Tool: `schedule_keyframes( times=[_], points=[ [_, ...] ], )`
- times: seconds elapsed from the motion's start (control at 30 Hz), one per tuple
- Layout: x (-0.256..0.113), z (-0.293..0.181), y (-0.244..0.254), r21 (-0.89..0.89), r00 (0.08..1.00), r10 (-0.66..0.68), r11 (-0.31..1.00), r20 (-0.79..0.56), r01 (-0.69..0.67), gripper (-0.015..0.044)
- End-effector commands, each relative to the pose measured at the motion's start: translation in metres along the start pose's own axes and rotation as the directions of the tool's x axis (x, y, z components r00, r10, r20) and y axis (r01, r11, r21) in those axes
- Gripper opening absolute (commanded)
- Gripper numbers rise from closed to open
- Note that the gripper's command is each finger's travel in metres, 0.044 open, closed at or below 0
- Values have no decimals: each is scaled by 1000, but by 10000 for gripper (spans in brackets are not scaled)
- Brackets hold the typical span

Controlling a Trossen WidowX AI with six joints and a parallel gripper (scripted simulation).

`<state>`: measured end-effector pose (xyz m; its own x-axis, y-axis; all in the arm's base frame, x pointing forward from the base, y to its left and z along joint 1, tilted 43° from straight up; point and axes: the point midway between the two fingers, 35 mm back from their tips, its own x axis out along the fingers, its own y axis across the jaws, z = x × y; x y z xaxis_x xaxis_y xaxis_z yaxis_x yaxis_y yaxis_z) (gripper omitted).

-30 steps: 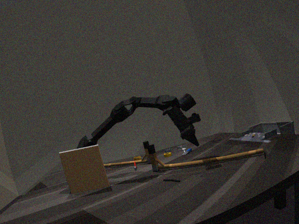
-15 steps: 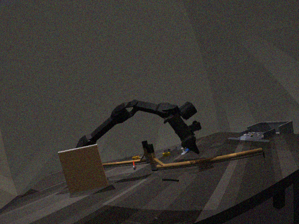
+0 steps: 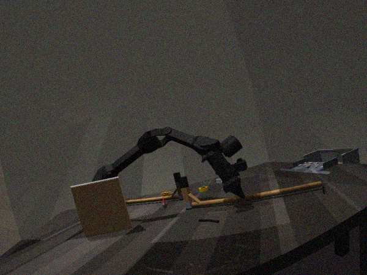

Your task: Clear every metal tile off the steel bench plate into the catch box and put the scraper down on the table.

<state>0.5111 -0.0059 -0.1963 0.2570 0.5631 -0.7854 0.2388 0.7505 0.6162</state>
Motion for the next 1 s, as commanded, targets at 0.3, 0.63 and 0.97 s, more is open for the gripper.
schedule_keyframes(
  times=[0.3, 0.63, 0.97],
  points=[
    [19, -14, -1, 7, 1000, -3, 1000, -1, 3, 0],
    [21, -10, 7, 7, 1000, -3, 1000, -1, 3, 0],
    [23, -7, 16, 7, 1000, -3, 1000, -1, 3, 0]
  ],
)
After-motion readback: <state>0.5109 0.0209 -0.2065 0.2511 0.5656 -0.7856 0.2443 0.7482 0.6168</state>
